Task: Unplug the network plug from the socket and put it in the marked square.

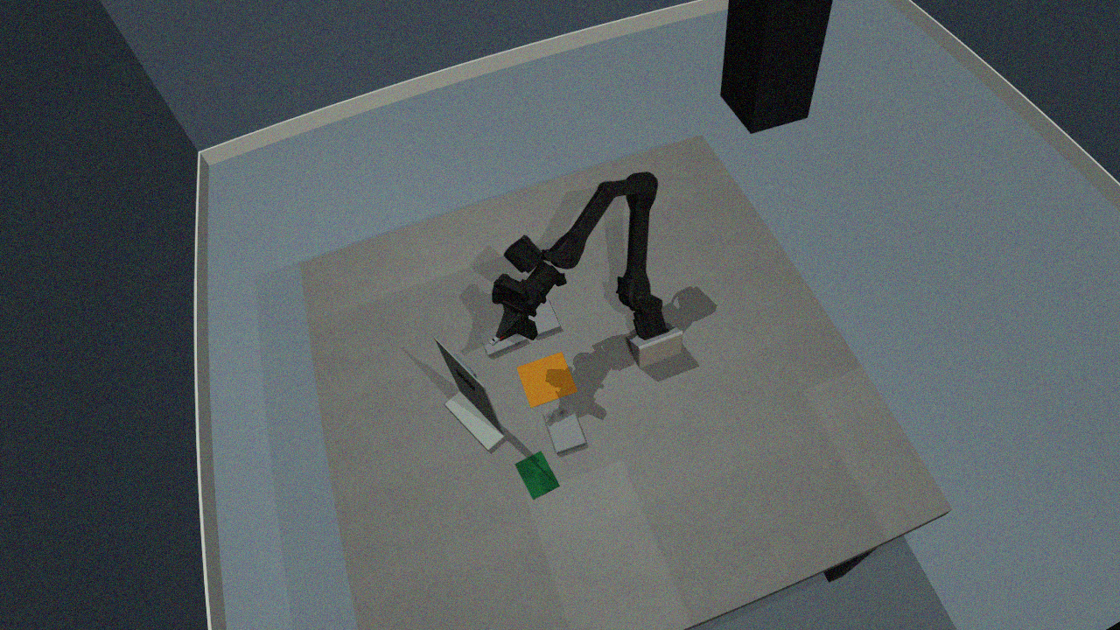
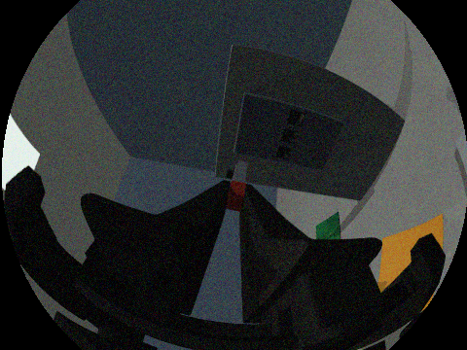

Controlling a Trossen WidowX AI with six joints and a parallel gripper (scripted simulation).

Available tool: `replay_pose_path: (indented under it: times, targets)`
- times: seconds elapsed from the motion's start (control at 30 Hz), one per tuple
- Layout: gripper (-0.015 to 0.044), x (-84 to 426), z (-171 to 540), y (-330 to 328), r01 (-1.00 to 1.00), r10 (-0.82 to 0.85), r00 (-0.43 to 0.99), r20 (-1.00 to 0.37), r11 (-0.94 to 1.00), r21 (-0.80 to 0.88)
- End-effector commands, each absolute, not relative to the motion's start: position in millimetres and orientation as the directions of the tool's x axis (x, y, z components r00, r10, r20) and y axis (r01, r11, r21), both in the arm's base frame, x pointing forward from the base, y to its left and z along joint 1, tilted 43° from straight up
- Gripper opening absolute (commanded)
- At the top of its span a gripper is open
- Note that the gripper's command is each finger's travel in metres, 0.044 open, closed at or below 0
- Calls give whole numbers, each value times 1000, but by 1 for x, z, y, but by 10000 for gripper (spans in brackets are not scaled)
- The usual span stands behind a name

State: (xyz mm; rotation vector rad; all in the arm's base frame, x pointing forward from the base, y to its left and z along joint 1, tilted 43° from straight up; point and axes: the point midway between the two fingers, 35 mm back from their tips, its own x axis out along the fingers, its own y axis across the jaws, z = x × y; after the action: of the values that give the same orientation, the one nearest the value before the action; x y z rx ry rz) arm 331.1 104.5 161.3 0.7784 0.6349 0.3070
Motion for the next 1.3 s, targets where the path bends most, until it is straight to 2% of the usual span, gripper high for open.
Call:
replay_pose_path:
  times: [0.0, 0.3, 0.7, 1.0, 1.27]
  targets:
    - [0, 330, 167, 107, -21, 471, 778, -415, 680, 733]
    - [0, 328, 130, 102, 239, 325, 766, -554, 657, 715]
    - [0, 315, 85, 88, 537, 80, 708, -702, 584, 609]
    - [0, 300, 61, 74, 687, -122, 654, -747, 510, 518]
    - [0, 286, 50, 60, 766, -300, 615, -729, 446, 462]
